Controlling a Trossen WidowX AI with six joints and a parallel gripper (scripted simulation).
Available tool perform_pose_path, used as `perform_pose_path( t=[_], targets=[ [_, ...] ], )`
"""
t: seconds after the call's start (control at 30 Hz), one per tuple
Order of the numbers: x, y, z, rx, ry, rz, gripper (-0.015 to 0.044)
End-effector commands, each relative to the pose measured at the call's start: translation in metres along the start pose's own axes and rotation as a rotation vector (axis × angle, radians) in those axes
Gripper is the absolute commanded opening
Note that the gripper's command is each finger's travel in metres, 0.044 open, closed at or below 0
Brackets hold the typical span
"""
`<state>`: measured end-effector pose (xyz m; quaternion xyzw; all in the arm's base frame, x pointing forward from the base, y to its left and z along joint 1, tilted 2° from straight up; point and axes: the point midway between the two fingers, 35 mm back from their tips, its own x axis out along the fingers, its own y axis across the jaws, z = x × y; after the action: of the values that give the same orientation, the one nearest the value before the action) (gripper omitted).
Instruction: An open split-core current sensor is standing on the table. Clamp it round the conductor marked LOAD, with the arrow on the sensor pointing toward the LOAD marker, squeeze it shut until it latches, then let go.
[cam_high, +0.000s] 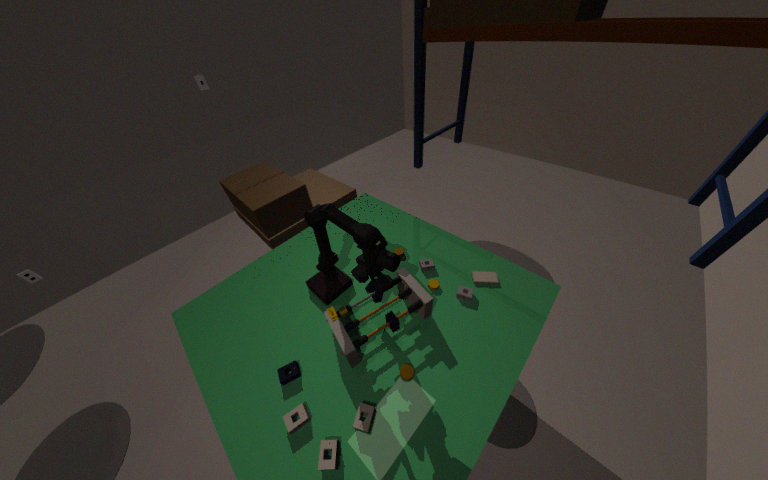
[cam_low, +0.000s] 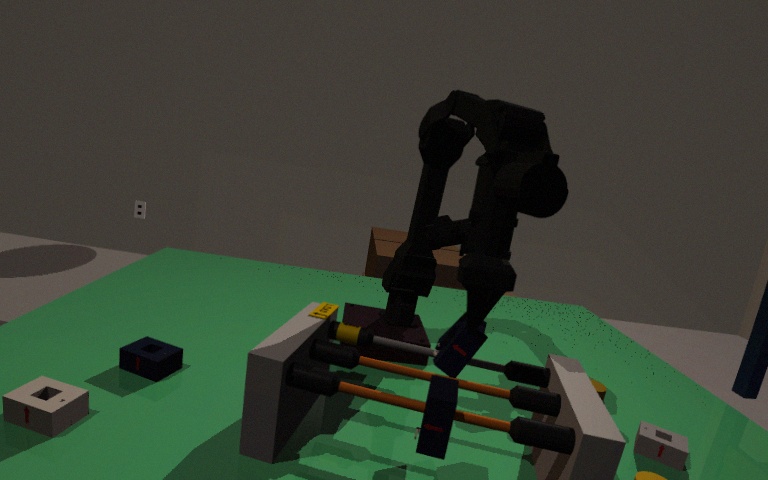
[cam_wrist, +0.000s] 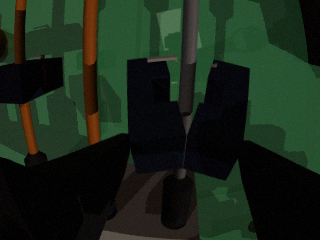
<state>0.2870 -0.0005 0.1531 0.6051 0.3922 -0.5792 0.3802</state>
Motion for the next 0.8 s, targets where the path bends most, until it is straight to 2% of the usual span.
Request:
perform_pose_path(
  t=[0.0, 0.43, 0.77],
  targets=[
    [0.006, 0.0, 0.0, 0.007, 0.001, 0.001, 0.0],
    [0.027, -0.001, 0.0, 0.007, 0.001, 0.0, 0.0],
    [0.023, -0.001, 0.0, 0.001, 0.0, 0.001, 0.0]
  ],
)
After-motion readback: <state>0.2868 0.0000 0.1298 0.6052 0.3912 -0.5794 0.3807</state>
